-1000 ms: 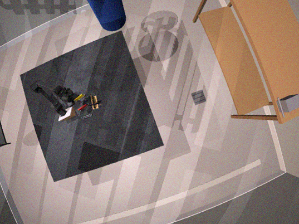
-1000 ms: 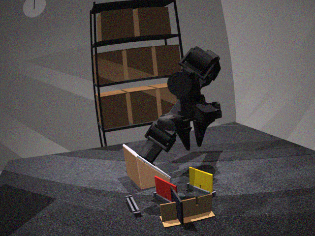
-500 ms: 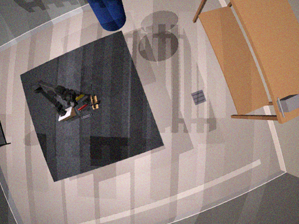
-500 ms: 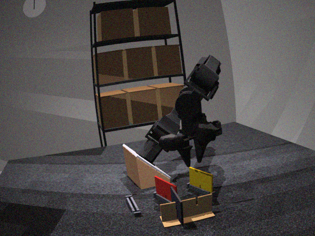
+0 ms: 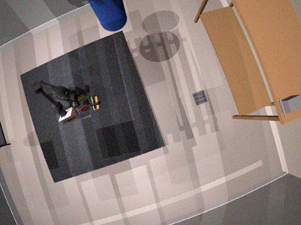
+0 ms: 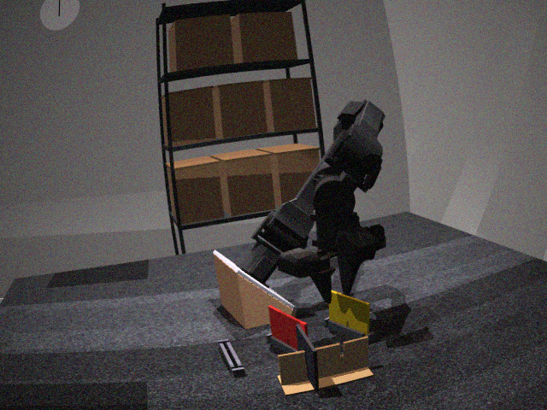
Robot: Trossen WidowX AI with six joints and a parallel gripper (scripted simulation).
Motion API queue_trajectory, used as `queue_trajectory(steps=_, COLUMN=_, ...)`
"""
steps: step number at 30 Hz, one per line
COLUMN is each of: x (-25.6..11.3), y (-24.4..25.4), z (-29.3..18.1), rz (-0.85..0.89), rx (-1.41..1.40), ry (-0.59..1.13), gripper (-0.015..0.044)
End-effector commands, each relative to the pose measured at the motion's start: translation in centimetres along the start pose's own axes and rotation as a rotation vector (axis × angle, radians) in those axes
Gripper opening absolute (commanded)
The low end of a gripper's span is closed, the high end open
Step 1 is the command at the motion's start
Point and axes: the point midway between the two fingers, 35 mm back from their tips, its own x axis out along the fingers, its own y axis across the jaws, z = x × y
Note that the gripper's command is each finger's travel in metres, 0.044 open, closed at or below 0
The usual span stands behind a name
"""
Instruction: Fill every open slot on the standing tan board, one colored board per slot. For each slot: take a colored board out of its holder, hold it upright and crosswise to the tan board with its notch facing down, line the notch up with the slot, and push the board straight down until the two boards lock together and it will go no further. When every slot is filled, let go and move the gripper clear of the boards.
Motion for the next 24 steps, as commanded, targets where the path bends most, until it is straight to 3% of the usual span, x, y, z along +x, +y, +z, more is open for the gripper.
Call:
queue_trajectory(steps=1, x=0.6, y=0.1, z=-0.1, rz=0.004, rx=0.006, ry=-0.001, gripper=0.0184)
queue_trajectory(steps=21, x=3.5, y=0.1, z=0.0, rz=0.006, rx=0.006, ry=-0.002, gripper=0.0184)
queue_trajectory(steps=24, x=3.5, y=0.1, z=0.0, rz=0.006, rx=0.006, ry=-0.002, gripper=0.0105)
